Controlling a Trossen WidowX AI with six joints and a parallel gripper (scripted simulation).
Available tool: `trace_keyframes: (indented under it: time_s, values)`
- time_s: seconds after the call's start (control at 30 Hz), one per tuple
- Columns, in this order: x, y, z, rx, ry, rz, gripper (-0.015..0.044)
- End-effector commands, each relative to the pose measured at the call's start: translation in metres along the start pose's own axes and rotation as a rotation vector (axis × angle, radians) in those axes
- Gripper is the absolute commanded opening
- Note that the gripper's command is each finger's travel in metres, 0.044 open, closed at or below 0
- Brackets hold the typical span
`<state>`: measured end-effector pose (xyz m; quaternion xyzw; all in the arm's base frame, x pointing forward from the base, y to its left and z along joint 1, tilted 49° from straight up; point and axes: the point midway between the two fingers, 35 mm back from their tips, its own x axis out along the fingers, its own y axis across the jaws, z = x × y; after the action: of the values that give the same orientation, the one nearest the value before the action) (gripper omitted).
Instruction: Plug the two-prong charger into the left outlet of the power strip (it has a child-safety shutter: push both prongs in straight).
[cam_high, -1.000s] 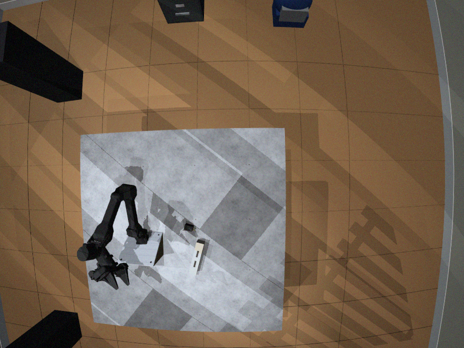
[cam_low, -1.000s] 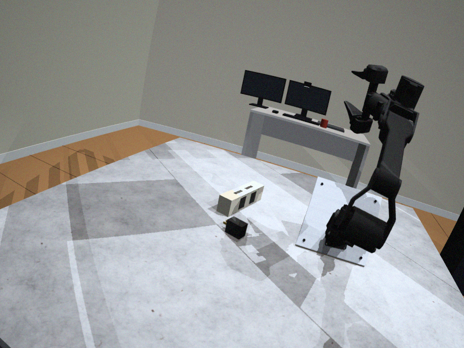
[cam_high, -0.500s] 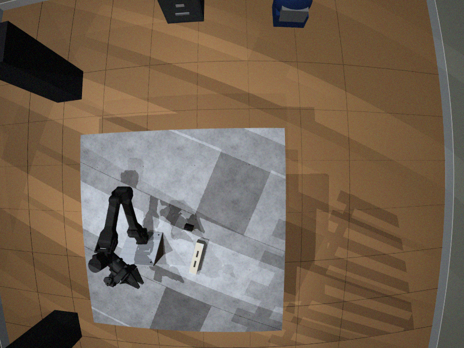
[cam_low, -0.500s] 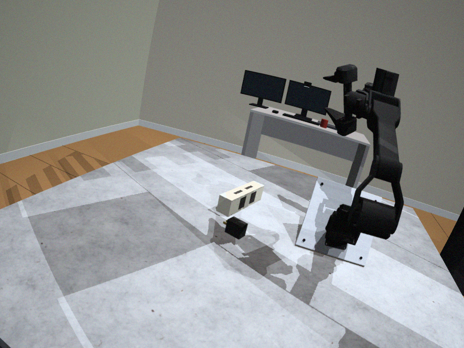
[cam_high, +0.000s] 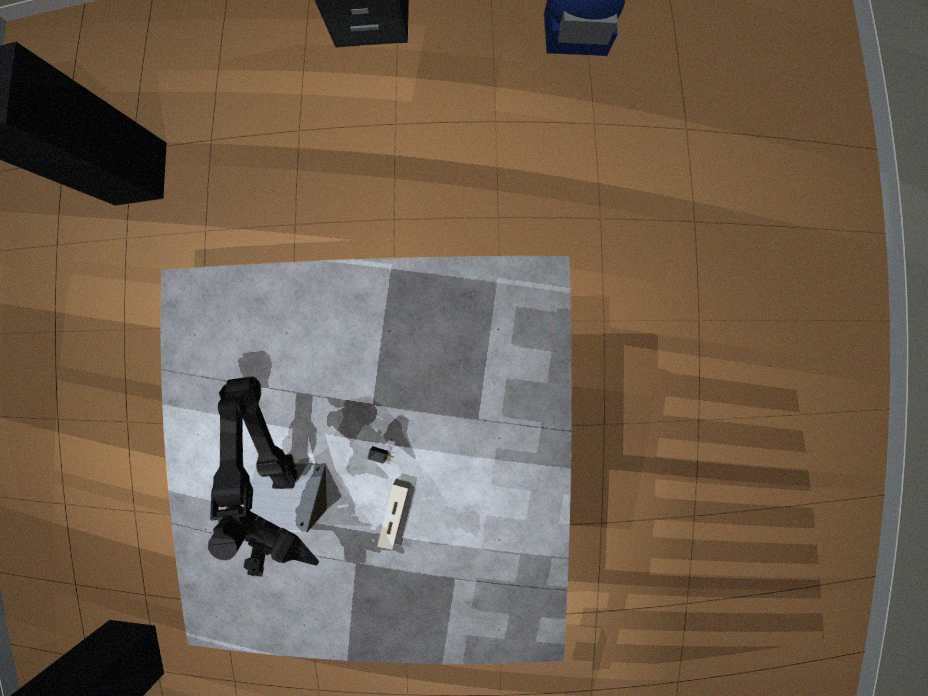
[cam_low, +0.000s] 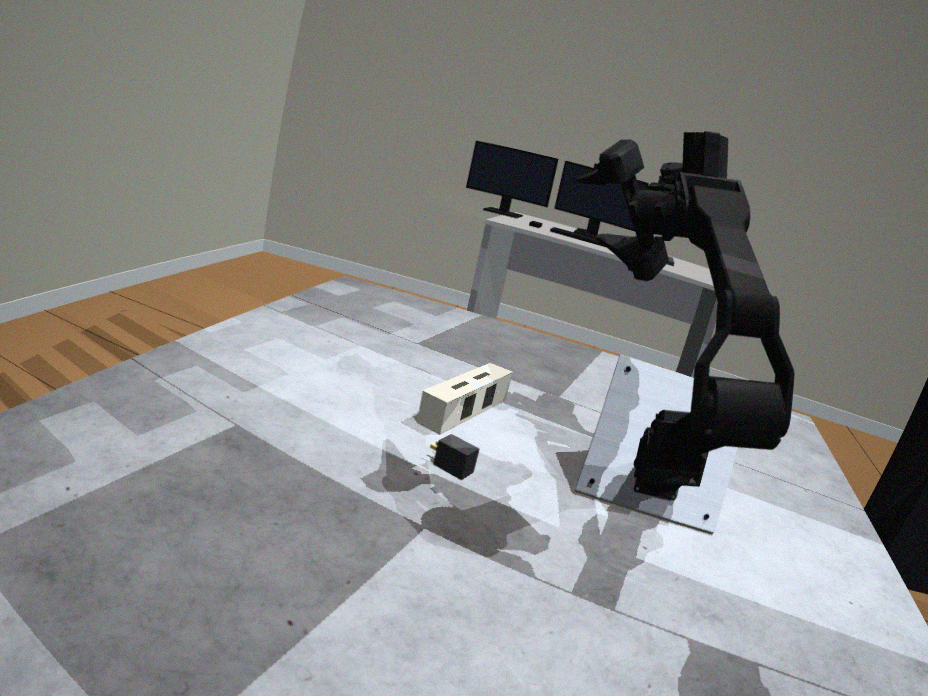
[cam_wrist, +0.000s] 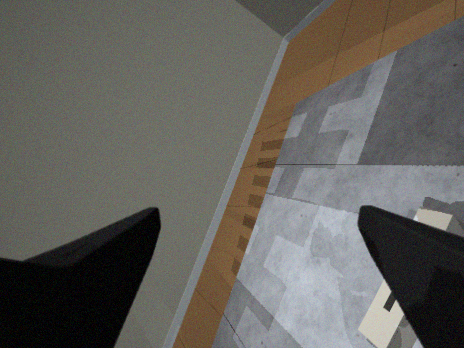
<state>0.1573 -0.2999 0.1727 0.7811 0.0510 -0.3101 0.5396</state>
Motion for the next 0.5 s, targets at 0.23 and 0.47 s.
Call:
trace_keyframes:
  time_s: [0.23,0.47]
  values:
    - [0.034,-0.01,-0.036,-0.151,0.154,-0.11,0.044]
    - [0.051,-0.018,-0.062,-0.246,0.26,-0.17,0.044]
